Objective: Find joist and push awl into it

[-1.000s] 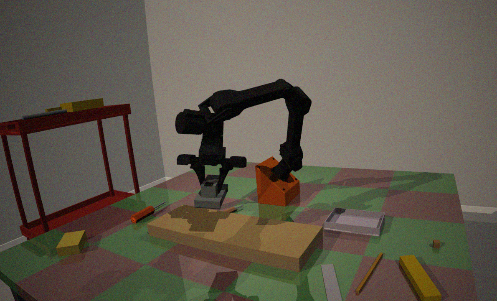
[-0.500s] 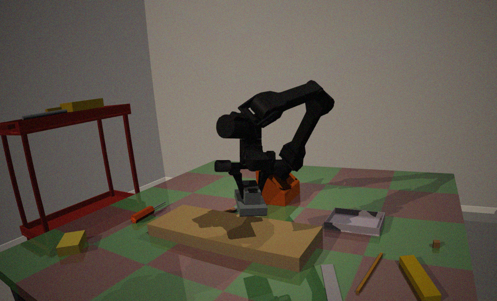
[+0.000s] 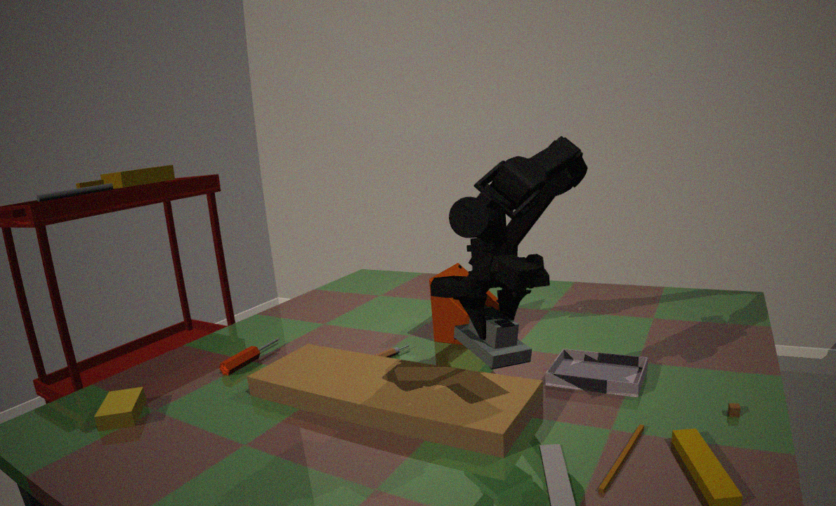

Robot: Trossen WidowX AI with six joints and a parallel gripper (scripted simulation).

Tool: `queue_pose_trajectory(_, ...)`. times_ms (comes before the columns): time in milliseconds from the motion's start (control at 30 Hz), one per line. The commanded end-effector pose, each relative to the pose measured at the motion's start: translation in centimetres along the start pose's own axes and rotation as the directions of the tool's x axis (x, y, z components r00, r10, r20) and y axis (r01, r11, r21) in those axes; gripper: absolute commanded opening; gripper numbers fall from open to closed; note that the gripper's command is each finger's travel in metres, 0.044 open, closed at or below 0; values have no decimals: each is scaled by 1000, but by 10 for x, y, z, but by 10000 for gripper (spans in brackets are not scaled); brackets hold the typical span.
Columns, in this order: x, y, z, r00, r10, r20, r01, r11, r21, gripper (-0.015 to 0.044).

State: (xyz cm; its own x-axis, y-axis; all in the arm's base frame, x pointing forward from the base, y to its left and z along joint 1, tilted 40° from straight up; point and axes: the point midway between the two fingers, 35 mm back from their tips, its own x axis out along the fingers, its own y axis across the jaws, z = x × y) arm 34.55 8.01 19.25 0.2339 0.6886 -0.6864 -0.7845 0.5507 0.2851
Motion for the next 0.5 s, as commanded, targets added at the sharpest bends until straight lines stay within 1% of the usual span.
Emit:
queue_pose_trajectory(0, -1, 29, 10, 1000, 19, 19, -17, 997, -82, 0)
queue_pose_trajectory(467, -1, 125, 21, 992, 118, 52, -96, 943, -317, 0)
